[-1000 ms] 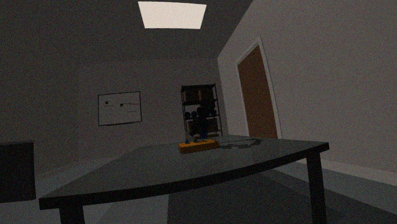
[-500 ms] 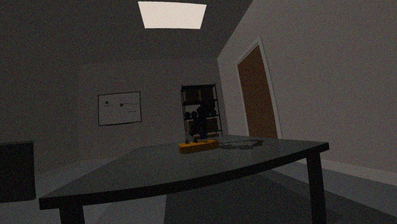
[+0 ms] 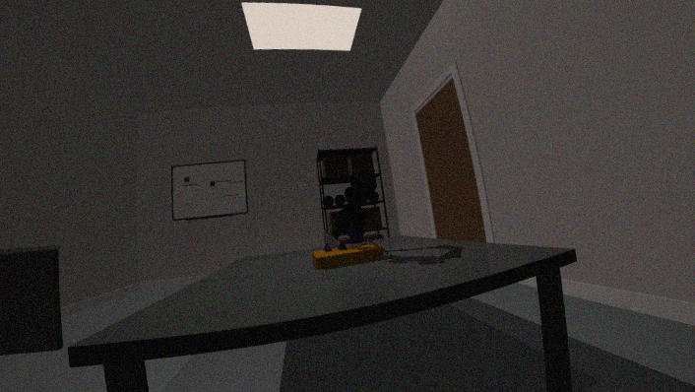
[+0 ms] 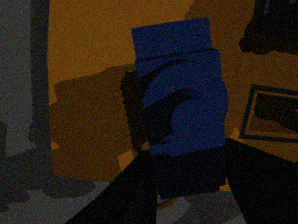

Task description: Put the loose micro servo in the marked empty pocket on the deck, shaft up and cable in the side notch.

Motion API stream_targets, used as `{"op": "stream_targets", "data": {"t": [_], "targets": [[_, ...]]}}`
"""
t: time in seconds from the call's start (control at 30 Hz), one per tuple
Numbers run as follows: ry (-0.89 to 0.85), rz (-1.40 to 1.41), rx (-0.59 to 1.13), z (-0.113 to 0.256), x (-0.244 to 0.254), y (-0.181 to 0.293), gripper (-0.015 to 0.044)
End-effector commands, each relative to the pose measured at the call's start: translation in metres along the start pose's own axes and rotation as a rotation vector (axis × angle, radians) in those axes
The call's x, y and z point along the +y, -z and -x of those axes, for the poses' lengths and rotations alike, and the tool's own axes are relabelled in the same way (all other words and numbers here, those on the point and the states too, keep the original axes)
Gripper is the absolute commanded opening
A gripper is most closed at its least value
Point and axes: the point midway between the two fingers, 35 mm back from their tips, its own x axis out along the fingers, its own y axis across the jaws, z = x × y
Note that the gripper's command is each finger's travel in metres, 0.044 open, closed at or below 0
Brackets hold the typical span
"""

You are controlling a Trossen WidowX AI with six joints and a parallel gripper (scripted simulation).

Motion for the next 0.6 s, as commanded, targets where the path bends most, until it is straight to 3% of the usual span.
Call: {"op": "stream_targets", "data": {"t": [0.0,0.57], "targets": [[-0.004,0.140,0.000,0.0012,0.0004,0.0013,0.0000],[-0.004,0.731,-0.001,0.0012,0.0004,0.0013,0.0000]]}}
